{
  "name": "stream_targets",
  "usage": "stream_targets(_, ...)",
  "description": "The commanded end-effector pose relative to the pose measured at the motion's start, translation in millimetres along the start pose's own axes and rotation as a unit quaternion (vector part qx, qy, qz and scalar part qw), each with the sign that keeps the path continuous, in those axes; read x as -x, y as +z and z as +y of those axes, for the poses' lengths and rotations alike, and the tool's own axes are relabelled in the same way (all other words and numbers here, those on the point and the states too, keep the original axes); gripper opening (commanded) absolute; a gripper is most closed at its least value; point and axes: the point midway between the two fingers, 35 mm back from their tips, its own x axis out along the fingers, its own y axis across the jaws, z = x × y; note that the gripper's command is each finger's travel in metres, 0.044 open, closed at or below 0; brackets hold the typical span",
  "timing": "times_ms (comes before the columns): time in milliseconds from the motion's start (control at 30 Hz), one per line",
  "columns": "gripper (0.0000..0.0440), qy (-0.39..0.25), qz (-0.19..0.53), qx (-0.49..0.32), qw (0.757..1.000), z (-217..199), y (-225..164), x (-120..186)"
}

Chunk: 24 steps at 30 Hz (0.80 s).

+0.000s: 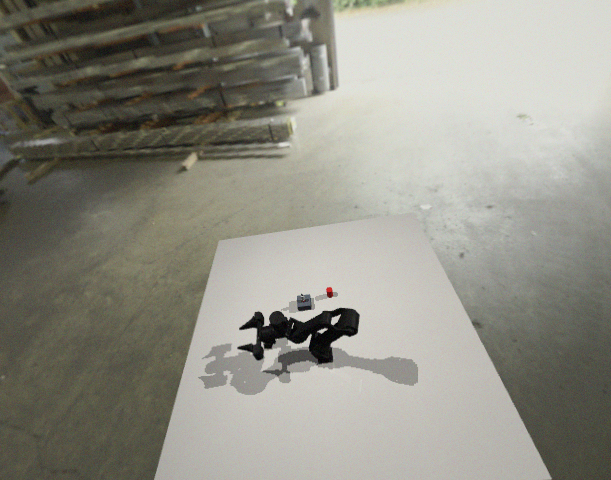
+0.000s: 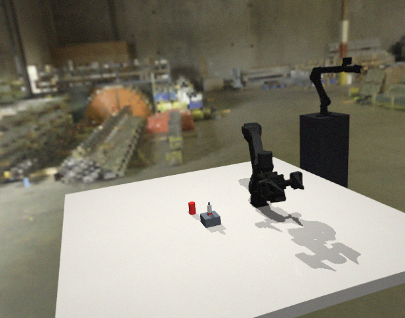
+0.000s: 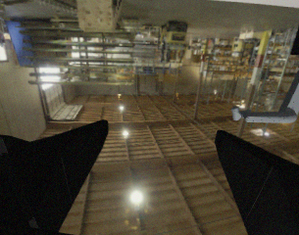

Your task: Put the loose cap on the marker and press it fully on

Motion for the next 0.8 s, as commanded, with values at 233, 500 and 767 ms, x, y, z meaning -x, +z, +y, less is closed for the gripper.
stream_targets(233, 0.0249, 0.016, -0.034, -0.008, 0.999, 13.9, 4.2, -1.5)
stream_targets(500, 0.0277, 0.029, -0.076, -0.026, 0.996, 27.9, 9.9, -1.2)
stream_targets(767, 0.0303, 0.047, -0.115, -0.050, 0.991, 43.6, 13.1, 2.3)
